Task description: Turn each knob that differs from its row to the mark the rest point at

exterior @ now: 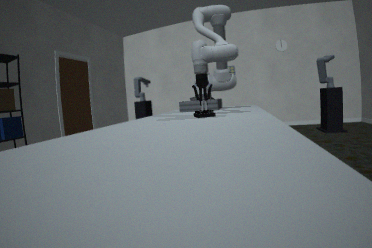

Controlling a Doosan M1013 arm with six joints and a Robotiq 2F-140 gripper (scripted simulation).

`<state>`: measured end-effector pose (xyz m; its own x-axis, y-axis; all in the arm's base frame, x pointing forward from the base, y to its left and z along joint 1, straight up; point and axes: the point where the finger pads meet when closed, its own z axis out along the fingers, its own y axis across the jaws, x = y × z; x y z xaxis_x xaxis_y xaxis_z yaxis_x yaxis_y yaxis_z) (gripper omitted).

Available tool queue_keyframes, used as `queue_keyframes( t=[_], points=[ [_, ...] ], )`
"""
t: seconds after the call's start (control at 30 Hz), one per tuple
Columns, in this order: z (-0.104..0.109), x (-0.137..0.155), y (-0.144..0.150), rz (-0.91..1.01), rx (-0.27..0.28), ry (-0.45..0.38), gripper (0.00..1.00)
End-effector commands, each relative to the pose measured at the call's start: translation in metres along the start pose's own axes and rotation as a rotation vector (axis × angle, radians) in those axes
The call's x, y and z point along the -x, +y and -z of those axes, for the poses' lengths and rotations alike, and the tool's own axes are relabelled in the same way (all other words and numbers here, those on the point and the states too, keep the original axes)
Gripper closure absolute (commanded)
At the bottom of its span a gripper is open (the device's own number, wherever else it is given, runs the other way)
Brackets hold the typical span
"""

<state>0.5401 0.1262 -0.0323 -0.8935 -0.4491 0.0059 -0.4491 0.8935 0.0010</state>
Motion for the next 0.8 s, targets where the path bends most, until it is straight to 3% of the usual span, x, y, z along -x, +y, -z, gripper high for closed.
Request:
queue_keyframes(
  t=[0.0,0.7,0.73,0.77],
  points=[
    [0.0001,0.0,0.0,0.0,0.0,0.0,0.88],
    [0.0001,0.0,0.0,0.0,0.0,0.0,0.88],
    [0.0001,0.0,0.0,0.0,0.0,0.0,0.95],
    [0.0001,0.0,0.0,0.0,0.0,0.0,0.95]
  ],
)
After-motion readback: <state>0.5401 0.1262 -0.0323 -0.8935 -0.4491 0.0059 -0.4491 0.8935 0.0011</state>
